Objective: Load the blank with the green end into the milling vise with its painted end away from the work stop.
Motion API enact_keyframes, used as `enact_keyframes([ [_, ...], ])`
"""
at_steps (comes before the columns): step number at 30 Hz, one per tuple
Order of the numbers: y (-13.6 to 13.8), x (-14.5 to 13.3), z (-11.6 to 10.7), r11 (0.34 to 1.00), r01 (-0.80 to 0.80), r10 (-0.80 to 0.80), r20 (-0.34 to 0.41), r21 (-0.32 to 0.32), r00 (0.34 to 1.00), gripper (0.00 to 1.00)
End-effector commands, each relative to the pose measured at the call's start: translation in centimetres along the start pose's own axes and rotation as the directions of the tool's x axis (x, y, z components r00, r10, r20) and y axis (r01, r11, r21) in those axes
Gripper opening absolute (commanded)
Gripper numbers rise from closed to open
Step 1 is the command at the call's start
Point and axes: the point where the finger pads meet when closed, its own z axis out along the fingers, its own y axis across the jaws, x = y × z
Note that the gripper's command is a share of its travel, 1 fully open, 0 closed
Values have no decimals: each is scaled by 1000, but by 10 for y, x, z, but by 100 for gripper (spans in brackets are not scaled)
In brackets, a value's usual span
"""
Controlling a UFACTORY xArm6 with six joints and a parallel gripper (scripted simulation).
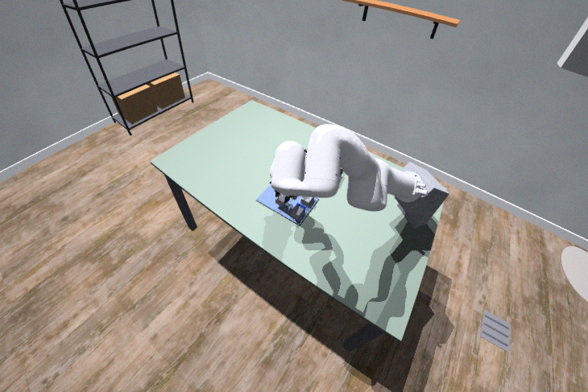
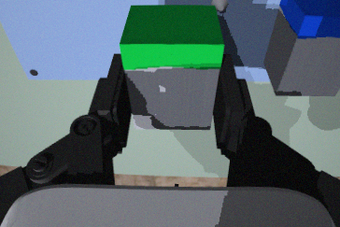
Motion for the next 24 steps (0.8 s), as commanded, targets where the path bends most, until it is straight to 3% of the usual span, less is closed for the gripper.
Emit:
enact_keyframes([
  [1,-1,0,-2,1000,0,0,0,1,1000,0],
  [12,-1,0,-31,1000,0,0,0,1,1000,0],
  [19,-1,0,-31,1000,0,0,0,1,1000,0],
  [24,-1,0,-46,1000,1,-1,0,1,1000,0],
])
